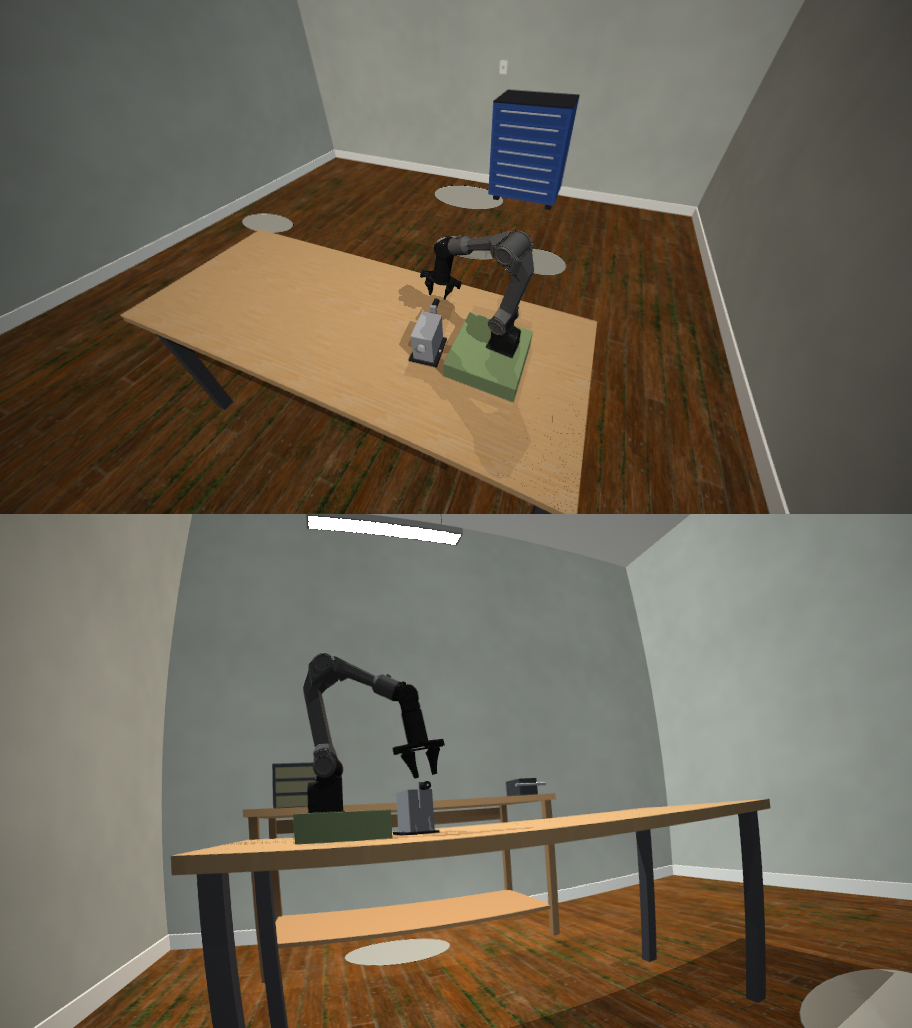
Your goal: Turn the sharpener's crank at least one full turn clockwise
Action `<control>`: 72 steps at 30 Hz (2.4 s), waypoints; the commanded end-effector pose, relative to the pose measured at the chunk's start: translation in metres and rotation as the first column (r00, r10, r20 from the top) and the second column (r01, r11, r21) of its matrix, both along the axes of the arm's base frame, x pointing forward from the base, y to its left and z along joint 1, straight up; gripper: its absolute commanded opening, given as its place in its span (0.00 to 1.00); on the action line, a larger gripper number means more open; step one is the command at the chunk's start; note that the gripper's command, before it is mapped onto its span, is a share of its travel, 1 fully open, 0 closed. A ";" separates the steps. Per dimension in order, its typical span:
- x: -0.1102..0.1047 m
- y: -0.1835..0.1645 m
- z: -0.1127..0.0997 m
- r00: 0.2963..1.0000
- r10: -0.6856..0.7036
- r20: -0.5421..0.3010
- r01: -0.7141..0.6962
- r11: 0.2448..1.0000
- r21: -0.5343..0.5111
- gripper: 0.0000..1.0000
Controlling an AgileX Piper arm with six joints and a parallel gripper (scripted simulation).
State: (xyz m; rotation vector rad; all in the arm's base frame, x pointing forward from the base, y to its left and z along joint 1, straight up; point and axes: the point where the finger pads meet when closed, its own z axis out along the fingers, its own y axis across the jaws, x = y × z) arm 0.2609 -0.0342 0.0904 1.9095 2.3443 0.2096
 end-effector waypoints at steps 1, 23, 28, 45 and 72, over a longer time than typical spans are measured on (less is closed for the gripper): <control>0.000 0.001 -0.004 1.000 0.001 -0.003 -0.001 1.000 0.001 0.69; 0.005 0.002 -0.030 1.000 0.001 -0.003 -0.001 1.000 0.001 0.69; 0.006 0.001 -0.029 1.000 0.001 0.001 -0.001 1.000 0.000 0.69; 0.006 0.001 -0.029 1.000 0.001 0.001 -0.001 1.000 0.000 0.20; 0.006 0.001 -0.029 1.000 0.001 0.001 -0.001 1.000 0.000 0.20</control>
